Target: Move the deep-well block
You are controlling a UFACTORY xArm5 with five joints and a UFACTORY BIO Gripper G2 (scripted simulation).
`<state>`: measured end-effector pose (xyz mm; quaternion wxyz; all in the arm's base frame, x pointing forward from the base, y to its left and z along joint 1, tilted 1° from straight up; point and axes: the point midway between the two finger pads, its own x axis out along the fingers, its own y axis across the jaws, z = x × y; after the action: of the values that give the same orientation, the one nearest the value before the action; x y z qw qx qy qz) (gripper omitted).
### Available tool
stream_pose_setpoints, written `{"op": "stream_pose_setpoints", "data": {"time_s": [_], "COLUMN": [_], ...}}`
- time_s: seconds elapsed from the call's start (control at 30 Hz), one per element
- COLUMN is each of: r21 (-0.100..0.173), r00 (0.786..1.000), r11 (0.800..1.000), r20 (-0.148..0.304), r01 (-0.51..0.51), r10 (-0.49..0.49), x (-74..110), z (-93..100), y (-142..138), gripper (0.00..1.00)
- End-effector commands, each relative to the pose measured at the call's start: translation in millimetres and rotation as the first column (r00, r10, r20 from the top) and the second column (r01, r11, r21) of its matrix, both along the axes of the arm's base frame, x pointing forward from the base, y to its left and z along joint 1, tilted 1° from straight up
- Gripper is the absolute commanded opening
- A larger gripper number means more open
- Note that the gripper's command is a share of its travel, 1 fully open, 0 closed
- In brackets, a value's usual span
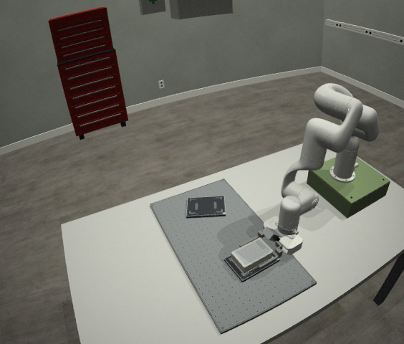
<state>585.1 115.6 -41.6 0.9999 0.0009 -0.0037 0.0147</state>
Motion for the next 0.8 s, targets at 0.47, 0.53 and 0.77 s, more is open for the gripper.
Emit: {"op": "stream_pose_setpoints", "data": {"time_s": [0.47,0.53,0.77], "r21": [0.012,0.012,0.012], "r00": [1.000,1.000,1.000], "r11": [1.000,1.000,1.000], "r20": [0.000,0.000,0.001], "r01": [0.000,0.000,0.000], "r10": [0.000,0.000,0.000], "x": [1.1,1.1,1.0], "z": [6.9,12.2,30.9], "y": [0.2,0.1,-0.1], "gripper": [0.37,0.37,0.37]}}
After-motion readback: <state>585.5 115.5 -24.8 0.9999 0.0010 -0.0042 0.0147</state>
